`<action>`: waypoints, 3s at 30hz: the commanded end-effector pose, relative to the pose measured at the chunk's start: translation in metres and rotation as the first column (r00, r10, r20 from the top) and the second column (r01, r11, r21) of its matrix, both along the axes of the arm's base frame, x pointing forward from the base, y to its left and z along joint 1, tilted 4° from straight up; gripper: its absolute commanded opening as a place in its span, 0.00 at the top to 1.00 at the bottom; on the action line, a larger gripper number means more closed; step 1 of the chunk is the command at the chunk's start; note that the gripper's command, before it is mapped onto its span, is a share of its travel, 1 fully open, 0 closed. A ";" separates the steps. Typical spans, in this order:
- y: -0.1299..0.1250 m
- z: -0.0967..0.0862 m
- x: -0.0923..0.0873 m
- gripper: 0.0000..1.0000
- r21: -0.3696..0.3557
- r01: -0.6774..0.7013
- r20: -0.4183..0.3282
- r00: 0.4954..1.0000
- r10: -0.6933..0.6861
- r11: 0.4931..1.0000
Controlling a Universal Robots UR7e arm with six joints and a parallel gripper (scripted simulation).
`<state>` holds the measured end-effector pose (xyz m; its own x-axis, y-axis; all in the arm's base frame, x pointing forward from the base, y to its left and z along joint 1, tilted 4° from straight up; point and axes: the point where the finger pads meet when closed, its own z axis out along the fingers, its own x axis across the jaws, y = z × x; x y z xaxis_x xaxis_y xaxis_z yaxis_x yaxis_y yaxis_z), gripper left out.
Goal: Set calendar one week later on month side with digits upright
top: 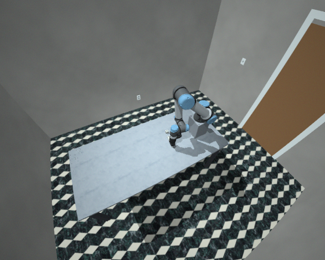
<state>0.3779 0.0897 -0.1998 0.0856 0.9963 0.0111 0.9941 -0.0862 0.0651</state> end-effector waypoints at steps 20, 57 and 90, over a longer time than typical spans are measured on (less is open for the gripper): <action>0.000 0.000 0.001 0.10 0.000 0.000 0.002 1.000 0.000 1.000; 0.000 0.000 0.001 0.40 0.000 0.000 0.002 1.000 0.000 1.000; 0.000 0.053 -0.003 0.40 0.000 0.000 0.002 1.000 0.000 1.000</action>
